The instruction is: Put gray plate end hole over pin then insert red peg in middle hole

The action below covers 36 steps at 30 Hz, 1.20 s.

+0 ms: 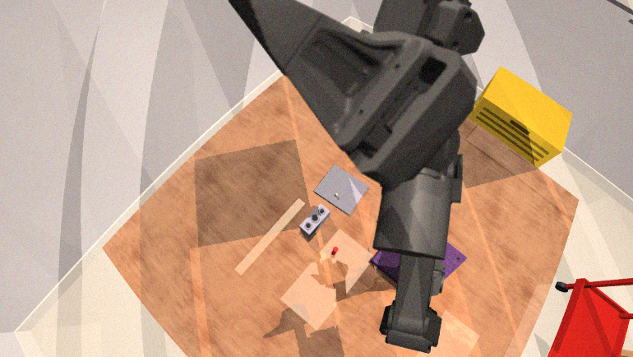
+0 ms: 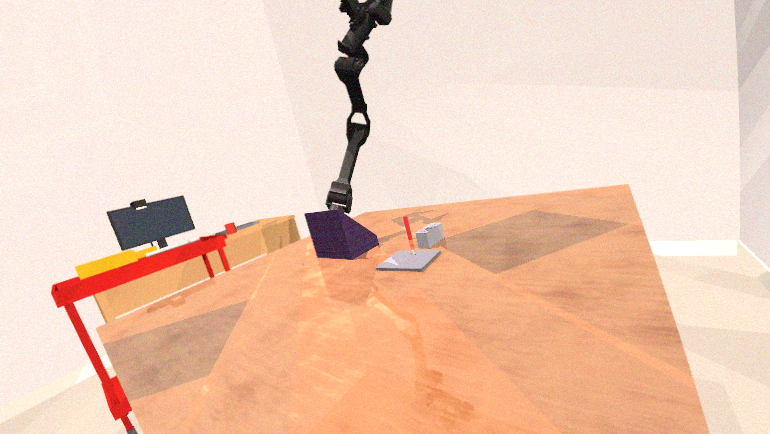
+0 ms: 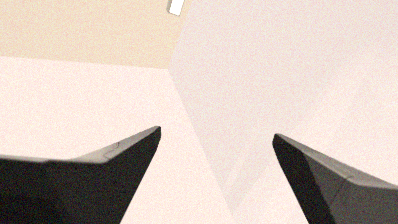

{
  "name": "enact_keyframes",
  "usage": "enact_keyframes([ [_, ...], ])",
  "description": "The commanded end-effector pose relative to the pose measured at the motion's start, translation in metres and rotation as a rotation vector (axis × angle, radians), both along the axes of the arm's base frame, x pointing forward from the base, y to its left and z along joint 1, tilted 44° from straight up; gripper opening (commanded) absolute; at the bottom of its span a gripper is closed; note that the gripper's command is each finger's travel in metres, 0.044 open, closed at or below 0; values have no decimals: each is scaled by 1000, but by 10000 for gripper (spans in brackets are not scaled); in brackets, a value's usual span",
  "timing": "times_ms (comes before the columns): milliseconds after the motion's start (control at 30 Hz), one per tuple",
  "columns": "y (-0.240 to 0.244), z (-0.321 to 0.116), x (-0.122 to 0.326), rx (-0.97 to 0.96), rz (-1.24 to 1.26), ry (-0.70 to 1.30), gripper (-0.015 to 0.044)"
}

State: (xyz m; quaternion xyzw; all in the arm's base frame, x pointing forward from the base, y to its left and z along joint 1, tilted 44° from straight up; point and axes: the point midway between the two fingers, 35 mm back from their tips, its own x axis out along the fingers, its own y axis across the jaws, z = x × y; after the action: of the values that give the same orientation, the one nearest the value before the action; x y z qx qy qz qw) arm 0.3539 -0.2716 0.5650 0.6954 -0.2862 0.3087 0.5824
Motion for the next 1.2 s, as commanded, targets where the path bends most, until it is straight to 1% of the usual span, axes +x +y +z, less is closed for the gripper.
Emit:
enact_keyframes([
  [0, -2, -51, 60, -143, -205, 261, 440],
  [167, 6, -89, 93, -289, -297, 433, 440],
  [333, 20, -130, 122, -474, -349, 596, 440],
  [533, 46, -184, 148, -745, -356, 763, 440],
  [700, 73, -229, 161, -1003, -314, 859, 440],
  [933, 120, -291, 165, -1398, -192, 897, 440],
  [1167, 170, -345, 153, -1792, -12, 797, 440],
])
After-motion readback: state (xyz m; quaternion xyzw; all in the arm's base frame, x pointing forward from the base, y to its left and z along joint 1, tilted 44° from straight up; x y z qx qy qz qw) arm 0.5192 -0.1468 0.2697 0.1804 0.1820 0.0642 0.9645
